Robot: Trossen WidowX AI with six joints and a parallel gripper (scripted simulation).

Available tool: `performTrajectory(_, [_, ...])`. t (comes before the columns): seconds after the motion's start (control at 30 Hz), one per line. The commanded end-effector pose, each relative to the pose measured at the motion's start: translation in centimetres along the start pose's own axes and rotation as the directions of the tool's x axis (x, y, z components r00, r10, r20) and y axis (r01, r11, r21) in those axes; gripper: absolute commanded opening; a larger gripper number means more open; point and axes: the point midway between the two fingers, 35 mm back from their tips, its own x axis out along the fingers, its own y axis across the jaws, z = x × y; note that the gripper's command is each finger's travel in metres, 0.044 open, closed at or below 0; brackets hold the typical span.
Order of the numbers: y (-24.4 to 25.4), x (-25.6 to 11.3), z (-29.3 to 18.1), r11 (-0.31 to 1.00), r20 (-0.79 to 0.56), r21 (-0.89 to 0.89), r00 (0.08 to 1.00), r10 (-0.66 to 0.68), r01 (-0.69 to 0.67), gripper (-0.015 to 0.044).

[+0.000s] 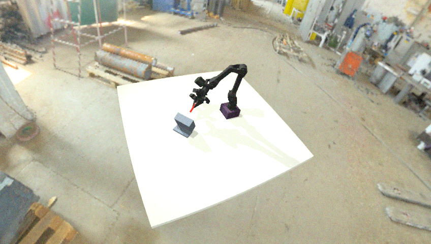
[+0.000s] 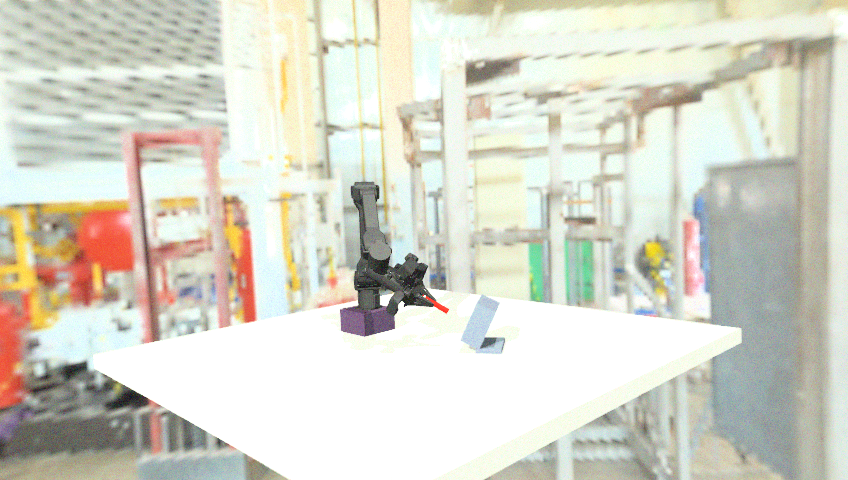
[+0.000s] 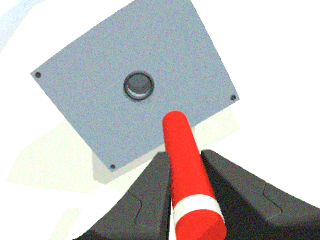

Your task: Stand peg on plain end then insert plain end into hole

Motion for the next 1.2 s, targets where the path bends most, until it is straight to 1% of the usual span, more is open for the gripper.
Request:
performTrajectory(0.0, [0.2,0.4,0.0,1.000,0.006,0.003,1.000,0.006,-0.006,0.0000])
performTrajectory(1.17, [1.5,3.1,0.1,0.998,0.060,0.008,0.996,0.062,-0.062,0.0000])
